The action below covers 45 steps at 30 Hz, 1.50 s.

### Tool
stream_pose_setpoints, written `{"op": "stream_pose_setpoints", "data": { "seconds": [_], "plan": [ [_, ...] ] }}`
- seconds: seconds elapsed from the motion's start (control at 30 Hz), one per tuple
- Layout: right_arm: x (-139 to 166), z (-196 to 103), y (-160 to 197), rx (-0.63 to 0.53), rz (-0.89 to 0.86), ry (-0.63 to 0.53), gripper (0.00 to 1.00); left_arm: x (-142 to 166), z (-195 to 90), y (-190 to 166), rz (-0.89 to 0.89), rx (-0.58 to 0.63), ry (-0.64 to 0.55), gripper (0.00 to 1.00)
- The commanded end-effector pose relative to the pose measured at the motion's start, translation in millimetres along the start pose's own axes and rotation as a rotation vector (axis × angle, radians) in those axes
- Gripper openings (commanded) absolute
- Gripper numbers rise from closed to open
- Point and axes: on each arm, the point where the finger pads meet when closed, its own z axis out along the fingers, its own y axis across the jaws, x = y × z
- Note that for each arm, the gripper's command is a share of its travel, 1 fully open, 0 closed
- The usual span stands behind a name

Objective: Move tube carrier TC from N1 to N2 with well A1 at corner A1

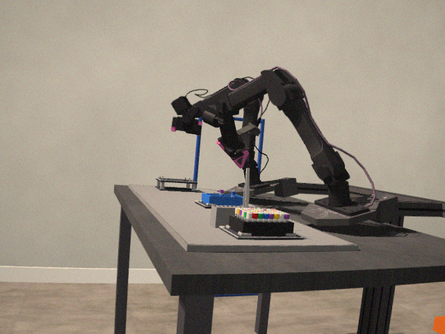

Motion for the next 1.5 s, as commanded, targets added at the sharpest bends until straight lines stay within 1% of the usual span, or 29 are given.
{"op": "stream_pose_setpoints", "data": {
  "seconds": [0.0,0.57,0.63,0.7,0.8,1.0,1.03,1.1,1.27,1.47],
  "plan": [
    [-4,-1,1,-0.004,0.011,-0.007,1.0,-3,-6,6,0.012,-0.018,0.002,1.0],
    [-4,-1,1,-0.004,0.011,-0.007,1.0,-3,-6,6,0.012,-0.018,0.002,1.0],
    [2,-2,3,-0.024,-0.025,0.023,1.0,-4,-6,14,-0.003,-0.054,-0.006,1.0],
    [17,-7,7,-0.075,-0.083,0.081,1.0,-2,-11,25,-0.046,-0.116,-0.012,1.0],
    [47,-24,16,-0.202,-0.2,0.203,1.0,1,-18,42,-0.136,-0.225,-0.034,1.0],
    [83,-51,30,-0.387,-0.349,0.359,1.0,3,-30,68,-0.28,-0.4,-0.068,1.0],
    [87,-53,31,-0.406,-0.368,0.379,1.0,6,-32,71,-0.306,-0.426,-0.062,1.0],
    [87,-53,31,-0.406,-0.368,0.379,1.0,6,-32,71,-0.306,-0.426,-0.062,1.0],
    [118,-70,43,-0.538,-0.487,0.5,1.0,8,-41,88,-0.435,-0.568,-0.083,1.0],
    [141,-84,50,-0.643,-0.582,0.596,1.0,12,-49,103,-0.565,-0.703,-0.106,1.0]
  ]
}}
